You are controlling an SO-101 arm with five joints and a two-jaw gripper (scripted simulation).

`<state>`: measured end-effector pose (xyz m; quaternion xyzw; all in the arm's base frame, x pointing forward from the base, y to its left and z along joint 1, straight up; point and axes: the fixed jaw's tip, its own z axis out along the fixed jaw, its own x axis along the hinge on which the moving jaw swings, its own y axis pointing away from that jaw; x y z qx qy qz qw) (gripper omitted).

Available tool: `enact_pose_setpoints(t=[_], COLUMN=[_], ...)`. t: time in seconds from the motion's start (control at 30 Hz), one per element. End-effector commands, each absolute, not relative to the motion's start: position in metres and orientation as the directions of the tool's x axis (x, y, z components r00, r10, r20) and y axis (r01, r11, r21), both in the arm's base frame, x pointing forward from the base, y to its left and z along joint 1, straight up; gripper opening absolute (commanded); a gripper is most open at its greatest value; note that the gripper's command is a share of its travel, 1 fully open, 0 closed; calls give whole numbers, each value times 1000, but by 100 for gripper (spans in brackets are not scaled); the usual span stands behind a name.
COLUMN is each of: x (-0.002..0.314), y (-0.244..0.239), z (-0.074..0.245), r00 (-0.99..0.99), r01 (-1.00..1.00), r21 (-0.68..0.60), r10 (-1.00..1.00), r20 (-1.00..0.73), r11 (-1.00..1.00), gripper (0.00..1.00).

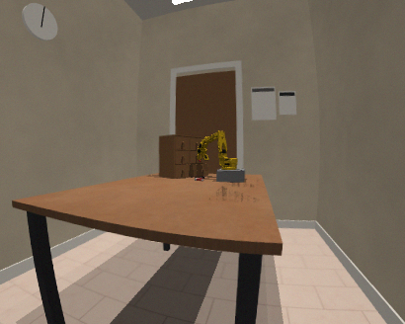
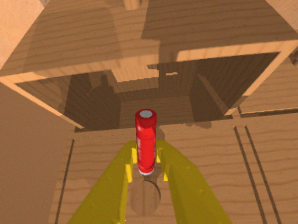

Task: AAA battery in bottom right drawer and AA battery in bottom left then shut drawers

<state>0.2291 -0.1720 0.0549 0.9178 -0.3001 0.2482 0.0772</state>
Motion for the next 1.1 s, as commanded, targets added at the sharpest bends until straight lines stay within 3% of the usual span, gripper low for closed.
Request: enact_pose_setpoints(t=[0.0, 1.07], x=[229, 230], y=[-174, -174], z=[56, 27], r00=[697, 699], r01=[-589, -586], r21=[-4, -4], r10=[-510, -508], r20=[504, 504], r11=[-808, -810], gripper=[0, 0])
